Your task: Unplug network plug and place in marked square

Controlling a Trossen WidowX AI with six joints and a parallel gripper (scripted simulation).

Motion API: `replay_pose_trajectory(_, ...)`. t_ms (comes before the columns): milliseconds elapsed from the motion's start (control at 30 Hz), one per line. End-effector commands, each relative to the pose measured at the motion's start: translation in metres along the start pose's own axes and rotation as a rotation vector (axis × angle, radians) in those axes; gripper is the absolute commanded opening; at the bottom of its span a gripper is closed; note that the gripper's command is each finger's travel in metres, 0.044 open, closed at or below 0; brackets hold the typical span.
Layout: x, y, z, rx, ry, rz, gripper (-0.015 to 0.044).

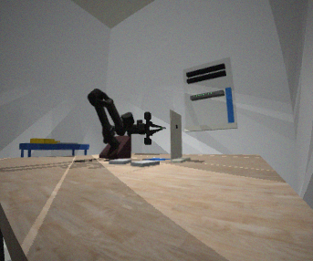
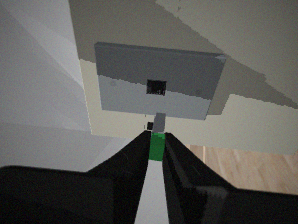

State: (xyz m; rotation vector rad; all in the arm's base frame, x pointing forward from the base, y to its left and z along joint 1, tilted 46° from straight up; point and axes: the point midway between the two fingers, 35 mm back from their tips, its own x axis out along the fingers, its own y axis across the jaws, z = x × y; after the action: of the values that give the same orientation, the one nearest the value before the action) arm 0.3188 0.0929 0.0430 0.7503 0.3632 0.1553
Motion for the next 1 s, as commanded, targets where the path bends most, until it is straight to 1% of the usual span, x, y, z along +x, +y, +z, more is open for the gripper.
replay_pose_trajectory(0,0.0,0.005,0.0,0.001,0.0,0.0,0.0)
replay_pose_trajectory(967,-0.018,0.058,-0.008,0.005,0.001,-0.001,0.0)
